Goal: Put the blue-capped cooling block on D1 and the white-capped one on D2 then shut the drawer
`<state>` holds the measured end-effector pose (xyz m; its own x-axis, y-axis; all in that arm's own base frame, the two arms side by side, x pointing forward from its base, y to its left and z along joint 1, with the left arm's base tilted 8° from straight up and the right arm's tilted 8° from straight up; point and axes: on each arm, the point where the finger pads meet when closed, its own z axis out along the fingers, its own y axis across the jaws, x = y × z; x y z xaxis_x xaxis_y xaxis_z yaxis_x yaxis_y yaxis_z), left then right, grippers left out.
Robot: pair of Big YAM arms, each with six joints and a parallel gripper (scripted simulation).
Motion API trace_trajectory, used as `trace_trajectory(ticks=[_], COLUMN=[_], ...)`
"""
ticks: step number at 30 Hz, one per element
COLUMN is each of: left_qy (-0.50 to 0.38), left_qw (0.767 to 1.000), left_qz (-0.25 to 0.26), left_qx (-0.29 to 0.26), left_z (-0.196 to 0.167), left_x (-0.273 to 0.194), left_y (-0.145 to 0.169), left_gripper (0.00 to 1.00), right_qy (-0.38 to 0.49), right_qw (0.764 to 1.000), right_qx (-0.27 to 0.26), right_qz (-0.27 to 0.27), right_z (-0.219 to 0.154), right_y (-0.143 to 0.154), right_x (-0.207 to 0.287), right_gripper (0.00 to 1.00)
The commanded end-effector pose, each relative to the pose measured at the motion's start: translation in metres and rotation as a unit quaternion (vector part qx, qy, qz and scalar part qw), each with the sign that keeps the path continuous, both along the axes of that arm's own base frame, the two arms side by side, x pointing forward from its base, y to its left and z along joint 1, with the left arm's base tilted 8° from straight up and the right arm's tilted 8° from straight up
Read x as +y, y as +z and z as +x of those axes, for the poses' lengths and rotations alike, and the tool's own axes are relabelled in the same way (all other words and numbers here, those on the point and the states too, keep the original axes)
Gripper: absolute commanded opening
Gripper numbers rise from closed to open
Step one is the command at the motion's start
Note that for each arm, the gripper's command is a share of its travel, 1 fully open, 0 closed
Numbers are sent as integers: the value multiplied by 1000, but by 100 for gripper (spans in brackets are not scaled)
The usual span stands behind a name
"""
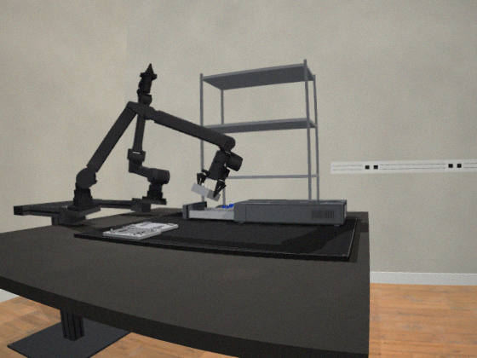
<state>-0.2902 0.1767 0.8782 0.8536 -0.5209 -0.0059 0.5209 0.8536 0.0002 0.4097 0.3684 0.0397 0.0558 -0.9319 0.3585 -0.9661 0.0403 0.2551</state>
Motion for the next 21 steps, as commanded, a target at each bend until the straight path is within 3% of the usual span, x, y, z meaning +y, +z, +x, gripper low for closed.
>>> trace_trajectory(ticks=[1, 21], left_qy=[4, 4], left_qw=[1000, 1000], left_qz=[9, 9], left_qx=[14, 14], left_z=[18, 18], left_x=[-14, -14], left_y=[8, 8], left_gripper=[0, 0], right_qy=[0, 0], right_qw=[1000, 1000], right_qx=[-2, -2], right_qz=[2, 2], right_z=[3, 2], right_y=[63, 71], right_x=[15, 16], right_gripper=[0, 0])
